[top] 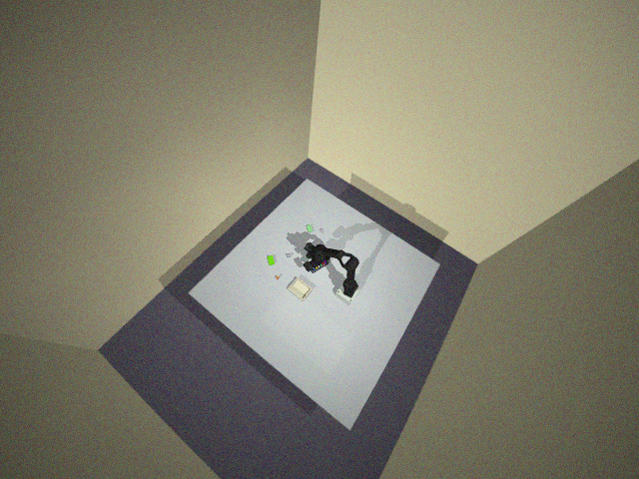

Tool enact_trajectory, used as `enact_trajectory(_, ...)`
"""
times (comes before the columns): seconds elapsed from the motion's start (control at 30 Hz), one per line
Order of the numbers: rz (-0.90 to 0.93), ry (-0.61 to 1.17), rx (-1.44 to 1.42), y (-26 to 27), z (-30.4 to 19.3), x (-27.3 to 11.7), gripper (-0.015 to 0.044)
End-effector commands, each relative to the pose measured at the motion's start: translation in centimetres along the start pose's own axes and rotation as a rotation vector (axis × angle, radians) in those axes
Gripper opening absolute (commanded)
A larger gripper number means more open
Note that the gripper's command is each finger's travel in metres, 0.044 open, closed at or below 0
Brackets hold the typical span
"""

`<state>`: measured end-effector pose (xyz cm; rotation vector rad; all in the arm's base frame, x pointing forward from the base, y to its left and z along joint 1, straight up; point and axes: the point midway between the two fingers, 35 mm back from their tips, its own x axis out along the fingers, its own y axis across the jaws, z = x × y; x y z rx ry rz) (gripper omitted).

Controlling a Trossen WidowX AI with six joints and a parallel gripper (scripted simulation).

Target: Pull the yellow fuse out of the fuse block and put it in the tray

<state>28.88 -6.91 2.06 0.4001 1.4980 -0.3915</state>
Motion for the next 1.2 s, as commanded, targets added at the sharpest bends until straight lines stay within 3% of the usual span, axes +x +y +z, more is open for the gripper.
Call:
enact_trajectory(0.0,-0.009,0.011,-0.004,-0.2,-0.2,0.5,0.0074)
enact_trajectory(1.17,-0.009,0.011,-0.004,-0.2,-0.2,1.5,0.0074)
